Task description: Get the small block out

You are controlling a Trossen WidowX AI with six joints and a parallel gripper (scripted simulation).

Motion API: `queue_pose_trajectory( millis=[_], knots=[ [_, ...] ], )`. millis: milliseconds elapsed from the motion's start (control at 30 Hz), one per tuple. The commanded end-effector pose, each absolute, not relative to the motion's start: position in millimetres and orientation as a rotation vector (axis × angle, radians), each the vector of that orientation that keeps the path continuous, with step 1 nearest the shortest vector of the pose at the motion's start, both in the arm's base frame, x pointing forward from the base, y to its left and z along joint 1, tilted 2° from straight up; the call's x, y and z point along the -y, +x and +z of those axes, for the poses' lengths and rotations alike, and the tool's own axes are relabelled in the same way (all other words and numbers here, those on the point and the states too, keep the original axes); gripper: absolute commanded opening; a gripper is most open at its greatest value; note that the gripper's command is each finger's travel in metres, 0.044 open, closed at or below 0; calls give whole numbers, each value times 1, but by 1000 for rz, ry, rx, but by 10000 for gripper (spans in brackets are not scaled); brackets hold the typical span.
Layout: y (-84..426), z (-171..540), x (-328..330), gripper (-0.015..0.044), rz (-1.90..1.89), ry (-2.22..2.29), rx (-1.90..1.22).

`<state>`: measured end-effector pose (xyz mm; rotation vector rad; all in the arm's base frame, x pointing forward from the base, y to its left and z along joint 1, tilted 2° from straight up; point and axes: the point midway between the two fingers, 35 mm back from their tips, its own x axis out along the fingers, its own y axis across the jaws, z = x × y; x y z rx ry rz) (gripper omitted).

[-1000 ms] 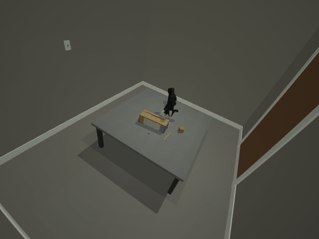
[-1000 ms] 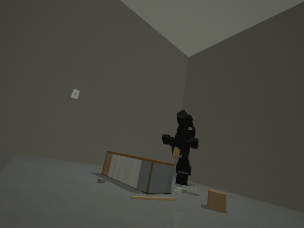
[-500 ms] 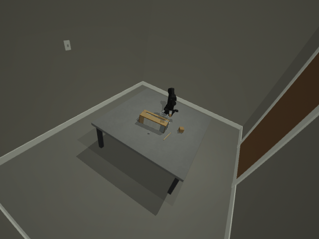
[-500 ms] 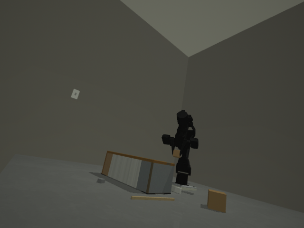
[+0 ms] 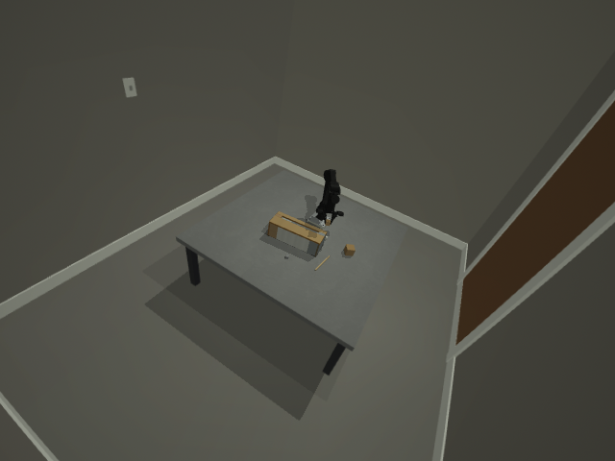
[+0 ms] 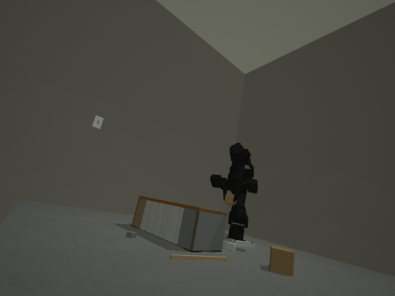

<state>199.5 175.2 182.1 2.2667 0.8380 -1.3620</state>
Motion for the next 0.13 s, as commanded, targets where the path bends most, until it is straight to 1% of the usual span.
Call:
queue_pose_trajectory(
  millis=[0, 100],
  knots=[
    [199, 182, -175, 0, -1360, 2263, -844],
    [199, 182, -175, 0, -1360, 2263, -844]
  ],
)
